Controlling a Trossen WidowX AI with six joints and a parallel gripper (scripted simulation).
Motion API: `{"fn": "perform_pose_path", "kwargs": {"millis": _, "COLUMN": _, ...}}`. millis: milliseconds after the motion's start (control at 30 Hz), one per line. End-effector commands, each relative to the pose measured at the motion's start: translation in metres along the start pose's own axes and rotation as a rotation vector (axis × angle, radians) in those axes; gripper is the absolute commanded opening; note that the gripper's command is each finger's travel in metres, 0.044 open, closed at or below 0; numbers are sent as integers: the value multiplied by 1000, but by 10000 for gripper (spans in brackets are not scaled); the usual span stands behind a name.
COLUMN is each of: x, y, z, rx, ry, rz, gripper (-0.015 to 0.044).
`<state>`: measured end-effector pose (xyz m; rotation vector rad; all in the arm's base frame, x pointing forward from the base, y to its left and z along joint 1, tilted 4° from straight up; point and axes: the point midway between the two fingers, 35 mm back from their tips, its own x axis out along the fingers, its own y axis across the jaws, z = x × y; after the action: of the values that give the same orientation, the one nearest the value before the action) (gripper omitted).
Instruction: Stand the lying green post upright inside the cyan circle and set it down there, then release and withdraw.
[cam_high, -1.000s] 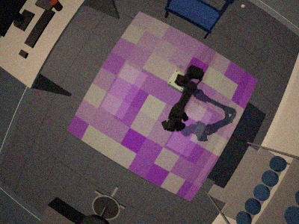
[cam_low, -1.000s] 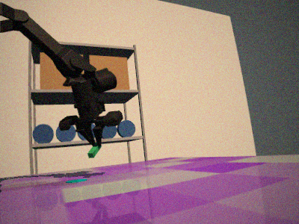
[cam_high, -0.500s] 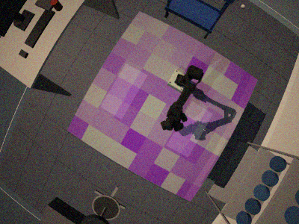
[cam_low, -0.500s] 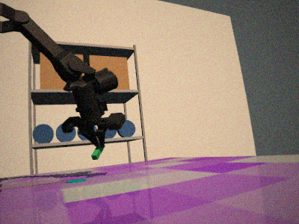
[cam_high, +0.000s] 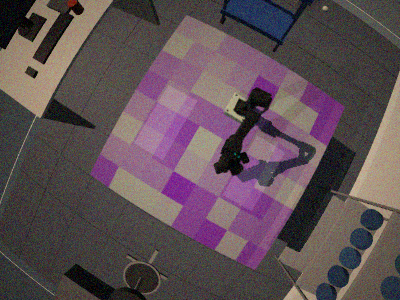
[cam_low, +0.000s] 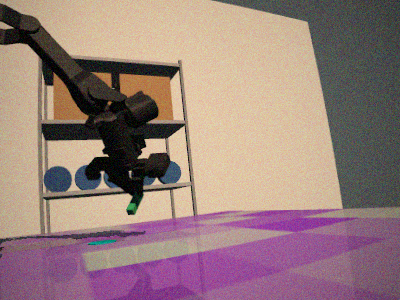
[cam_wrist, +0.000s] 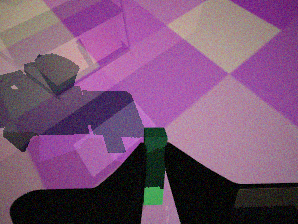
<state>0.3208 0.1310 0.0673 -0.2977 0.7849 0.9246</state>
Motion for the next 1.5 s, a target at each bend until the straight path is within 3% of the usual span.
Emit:
{"fn": "perform_pose_path", "kwargs": {"millis": 0, "x": 0, "y": -1, "z": 0, "rx": 9, "ry": -32, "rz": 4, "gripper": 23}}
{"fn": "perform_pose_path", "kwargs": {"millis": 1467, "x": -9, "y": -9, "z": 0, "rx": 28, "ry": -317, "rz": 40, "gripper": 23}}
